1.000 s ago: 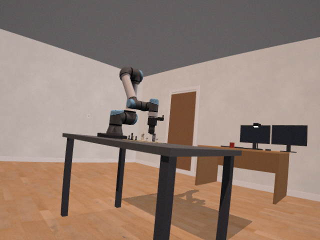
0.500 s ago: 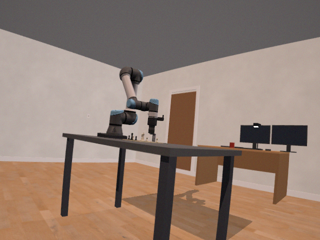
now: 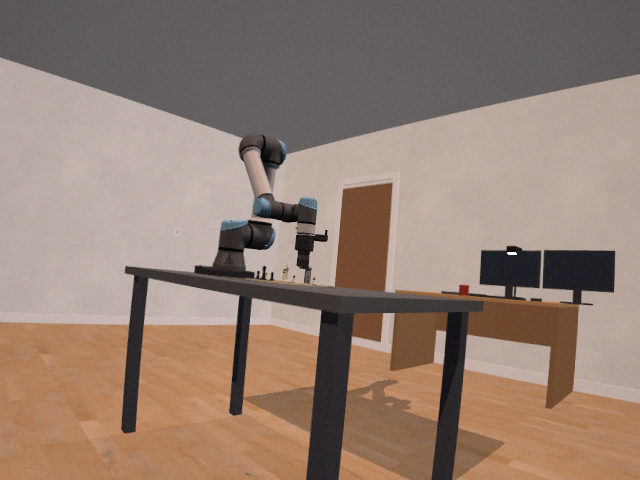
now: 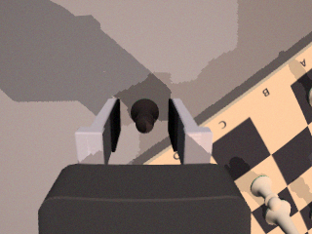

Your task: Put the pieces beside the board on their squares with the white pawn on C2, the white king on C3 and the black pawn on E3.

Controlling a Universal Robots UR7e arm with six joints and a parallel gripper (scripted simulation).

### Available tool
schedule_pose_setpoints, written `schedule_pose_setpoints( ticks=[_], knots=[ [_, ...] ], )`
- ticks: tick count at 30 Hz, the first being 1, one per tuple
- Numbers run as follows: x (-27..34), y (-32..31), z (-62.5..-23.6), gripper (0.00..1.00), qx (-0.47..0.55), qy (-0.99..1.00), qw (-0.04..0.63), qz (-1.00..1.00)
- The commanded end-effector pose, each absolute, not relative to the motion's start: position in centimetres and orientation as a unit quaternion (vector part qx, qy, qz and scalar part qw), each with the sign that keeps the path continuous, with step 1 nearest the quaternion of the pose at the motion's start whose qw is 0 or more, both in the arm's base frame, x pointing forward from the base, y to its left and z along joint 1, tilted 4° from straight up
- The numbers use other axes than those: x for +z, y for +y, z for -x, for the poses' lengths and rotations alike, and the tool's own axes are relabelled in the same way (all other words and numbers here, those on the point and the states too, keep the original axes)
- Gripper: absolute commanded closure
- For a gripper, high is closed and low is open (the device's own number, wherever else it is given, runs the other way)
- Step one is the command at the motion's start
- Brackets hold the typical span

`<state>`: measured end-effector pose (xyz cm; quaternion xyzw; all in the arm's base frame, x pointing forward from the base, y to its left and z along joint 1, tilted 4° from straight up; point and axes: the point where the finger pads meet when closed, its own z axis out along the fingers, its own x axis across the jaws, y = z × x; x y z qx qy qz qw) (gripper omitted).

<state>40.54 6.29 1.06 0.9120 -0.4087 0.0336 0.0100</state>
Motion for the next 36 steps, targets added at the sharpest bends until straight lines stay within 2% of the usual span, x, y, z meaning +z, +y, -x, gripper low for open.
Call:
schedule_pose_setpoints(
  ticks=[1,2,3,36],
  knots=[
    [1.1,6.28,-40.58,0.32,0.034,-0.409,0.01,-0.912],
    [1.1,6.28,-40.58,0.32,0.034,-0.409,0.01,-0.912],
    [1.1,6.28,-40.58,1.0,0.034,-0.409,0.01,-0.912],
    [1.1,6.28,-40.58,1.0,0.034,-0.409,0.01,-0.912]
  ],
)
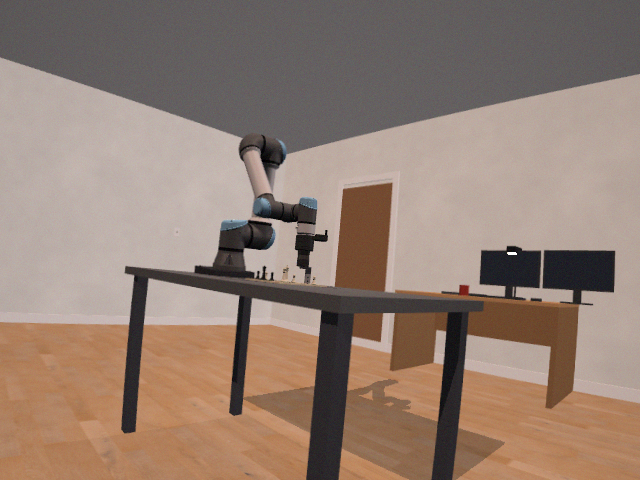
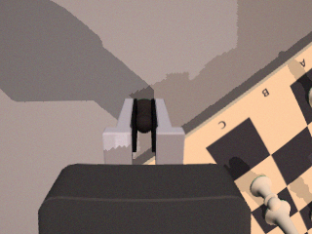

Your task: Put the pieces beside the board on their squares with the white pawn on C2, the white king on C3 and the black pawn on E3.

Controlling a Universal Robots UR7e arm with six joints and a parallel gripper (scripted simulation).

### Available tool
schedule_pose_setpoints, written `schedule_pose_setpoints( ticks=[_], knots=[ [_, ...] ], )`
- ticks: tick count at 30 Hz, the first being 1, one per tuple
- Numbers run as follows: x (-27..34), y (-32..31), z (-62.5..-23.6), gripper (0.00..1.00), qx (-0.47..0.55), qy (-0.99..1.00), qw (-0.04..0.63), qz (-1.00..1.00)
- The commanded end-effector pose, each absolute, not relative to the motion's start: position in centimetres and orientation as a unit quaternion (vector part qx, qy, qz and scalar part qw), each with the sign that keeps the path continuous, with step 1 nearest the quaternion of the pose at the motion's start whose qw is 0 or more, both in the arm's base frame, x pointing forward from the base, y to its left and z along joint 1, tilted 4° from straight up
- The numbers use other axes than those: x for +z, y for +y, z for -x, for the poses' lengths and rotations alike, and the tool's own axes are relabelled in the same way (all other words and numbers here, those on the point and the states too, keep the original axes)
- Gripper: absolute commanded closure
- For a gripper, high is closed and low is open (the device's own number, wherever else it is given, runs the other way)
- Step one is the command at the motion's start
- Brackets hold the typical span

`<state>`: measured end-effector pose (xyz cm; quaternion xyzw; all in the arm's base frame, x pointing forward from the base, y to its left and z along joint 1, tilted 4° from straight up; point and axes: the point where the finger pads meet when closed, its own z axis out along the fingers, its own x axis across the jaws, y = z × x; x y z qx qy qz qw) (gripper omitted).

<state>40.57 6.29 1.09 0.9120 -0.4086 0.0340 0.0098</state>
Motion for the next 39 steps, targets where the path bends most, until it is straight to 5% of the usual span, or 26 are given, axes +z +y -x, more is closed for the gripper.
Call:
schedule_pose_setpoints(
  ticks=[1,39],
  knots=[
    [1.1,6.3,-40.6,1.0,0.034,-0.409,0.01,-0.912],
    [11.1,6.7,-40.0,1.0,0.034,-0.409,0.01,-0.912]
  ],
)
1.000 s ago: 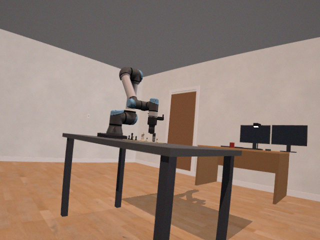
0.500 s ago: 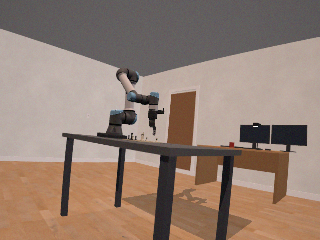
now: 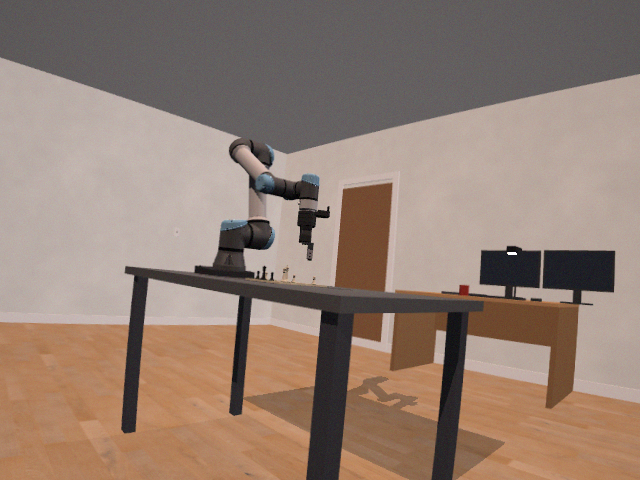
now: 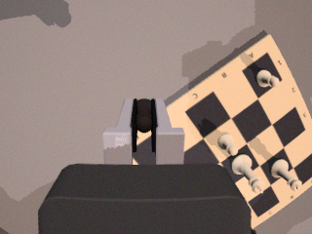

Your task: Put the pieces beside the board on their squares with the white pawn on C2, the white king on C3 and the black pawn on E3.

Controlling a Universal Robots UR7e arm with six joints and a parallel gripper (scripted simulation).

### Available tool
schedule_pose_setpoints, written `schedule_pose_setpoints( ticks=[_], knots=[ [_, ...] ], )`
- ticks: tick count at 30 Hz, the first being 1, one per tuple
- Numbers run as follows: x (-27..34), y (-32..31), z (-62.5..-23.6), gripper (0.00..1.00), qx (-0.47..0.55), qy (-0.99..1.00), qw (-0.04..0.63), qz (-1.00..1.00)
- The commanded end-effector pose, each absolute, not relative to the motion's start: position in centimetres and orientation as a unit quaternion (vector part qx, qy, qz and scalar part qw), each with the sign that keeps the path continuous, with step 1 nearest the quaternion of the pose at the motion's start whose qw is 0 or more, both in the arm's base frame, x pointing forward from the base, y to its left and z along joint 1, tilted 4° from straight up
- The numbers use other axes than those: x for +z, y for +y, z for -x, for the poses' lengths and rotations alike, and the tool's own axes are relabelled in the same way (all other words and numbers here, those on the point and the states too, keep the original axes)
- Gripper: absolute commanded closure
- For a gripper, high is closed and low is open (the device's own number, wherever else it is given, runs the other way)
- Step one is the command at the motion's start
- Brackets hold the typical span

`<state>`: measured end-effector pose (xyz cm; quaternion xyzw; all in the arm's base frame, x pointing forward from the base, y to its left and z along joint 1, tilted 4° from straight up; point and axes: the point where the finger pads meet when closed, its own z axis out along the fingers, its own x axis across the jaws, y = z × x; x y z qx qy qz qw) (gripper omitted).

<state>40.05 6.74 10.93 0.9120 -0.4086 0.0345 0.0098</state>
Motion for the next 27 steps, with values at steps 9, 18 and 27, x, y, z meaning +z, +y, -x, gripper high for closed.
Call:
schedule_pose_setpoints(
  ticks=[9,18,27],
  knots=[
    [11.1,6.7,-40.0,1.0,0.034,-0.408,0.01,-0.912],
    [11.2,5.1,-39.6,1.0,0.033,-0.375,0.011,-0.926],
    [11.5,2.0,-38.4,1.0,0.032,-0.307,0.013,-0.951]
  ],
)
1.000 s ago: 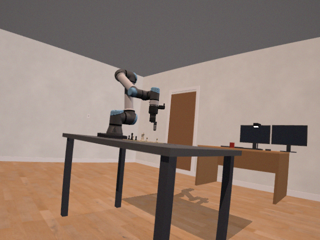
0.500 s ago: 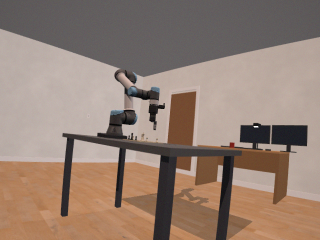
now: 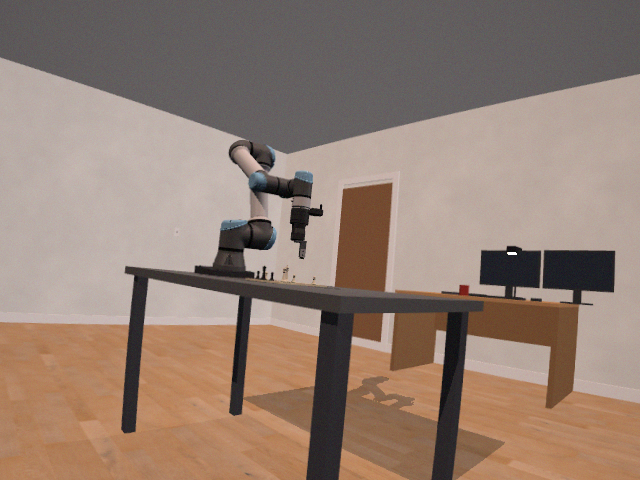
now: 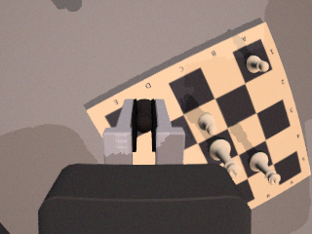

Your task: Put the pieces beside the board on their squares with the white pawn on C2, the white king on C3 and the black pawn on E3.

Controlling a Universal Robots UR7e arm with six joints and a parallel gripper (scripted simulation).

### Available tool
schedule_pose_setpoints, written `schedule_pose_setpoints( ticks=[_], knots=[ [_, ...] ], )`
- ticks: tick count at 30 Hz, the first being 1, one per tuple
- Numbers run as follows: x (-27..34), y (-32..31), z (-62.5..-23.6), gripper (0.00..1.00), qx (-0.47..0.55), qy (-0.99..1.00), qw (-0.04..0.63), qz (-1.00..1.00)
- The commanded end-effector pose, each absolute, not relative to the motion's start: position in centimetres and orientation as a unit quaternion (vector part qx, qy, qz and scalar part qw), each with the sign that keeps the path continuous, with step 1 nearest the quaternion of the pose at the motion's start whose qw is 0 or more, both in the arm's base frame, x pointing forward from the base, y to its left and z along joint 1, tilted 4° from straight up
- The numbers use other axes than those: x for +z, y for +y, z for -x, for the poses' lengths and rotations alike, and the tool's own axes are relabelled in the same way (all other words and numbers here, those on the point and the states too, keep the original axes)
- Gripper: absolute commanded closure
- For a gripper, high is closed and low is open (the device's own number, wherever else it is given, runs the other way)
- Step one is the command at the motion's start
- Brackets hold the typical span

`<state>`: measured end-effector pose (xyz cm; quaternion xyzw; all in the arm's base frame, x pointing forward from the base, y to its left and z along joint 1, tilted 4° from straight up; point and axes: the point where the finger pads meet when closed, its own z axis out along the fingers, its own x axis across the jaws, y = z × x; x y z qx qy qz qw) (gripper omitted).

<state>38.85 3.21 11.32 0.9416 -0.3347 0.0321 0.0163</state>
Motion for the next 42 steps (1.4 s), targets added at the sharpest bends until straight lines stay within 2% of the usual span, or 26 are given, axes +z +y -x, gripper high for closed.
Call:
schedule_pose_setpoints(
  ticks=[1,14,42],
  knots=[
    [11.5,1.5,-38.2,1.0,0.032,-0.295,0.014,-0.955],
    [11.9,-4.4,-34.7,1.0,0.03,-0.146,0.019,-0.989],
    [11.9,-6.0,-33.5,1.0,0.029,-0.101,0.02,-0.994]
  ],
)
